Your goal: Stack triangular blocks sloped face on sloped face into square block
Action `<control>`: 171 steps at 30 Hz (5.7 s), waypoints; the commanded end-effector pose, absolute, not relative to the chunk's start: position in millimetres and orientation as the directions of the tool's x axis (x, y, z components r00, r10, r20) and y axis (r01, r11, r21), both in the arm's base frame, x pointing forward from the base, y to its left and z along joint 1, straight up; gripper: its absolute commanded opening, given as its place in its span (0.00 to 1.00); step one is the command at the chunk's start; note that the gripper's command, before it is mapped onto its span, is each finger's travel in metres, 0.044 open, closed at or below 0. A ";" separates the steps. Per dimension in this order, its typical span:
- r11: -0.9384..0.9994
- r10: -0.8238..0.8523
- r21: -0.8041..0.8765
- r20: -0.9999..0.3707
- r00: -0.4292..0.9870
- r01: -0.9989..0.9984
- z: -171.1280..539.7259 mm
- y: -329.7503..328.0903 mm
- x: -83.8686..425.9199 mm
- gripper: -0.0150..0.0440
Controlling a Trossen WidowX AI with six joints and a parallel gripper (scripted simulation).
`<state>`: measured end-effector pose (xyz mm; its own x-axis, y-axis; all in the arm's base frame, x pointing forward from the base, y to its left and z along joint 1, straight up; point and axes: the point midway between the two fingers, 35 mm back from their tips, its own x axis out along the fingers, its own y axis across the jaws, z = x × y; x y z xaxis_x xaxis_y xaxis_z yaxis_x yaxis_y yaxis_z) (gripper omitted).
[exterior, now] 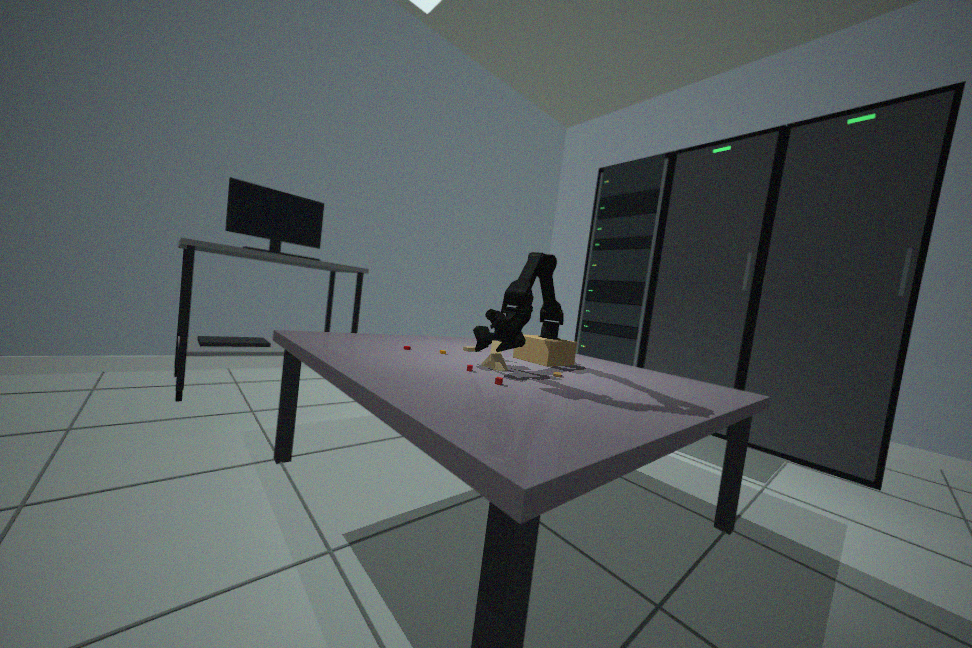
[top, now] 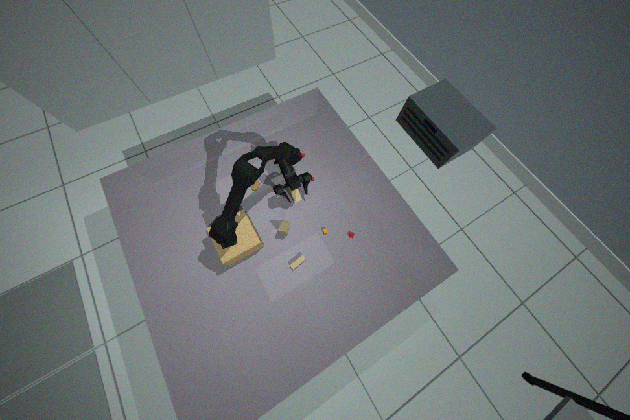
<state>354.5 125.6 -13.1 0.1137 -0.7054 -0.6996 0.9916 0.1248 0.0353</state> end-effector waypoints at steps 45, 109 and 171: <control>0.124 0.698 0.037 -0.714 -0.060 0.992 23.3 56.1 362.5 1.00; 0.124 0.703 0.037 -0.709 -0.061 0.992 -47.5 127.3 356.0 1.00; 0.125 0.697 0.033 -0.715 -0.064 0.992 50.6 126.8 353.0 0.25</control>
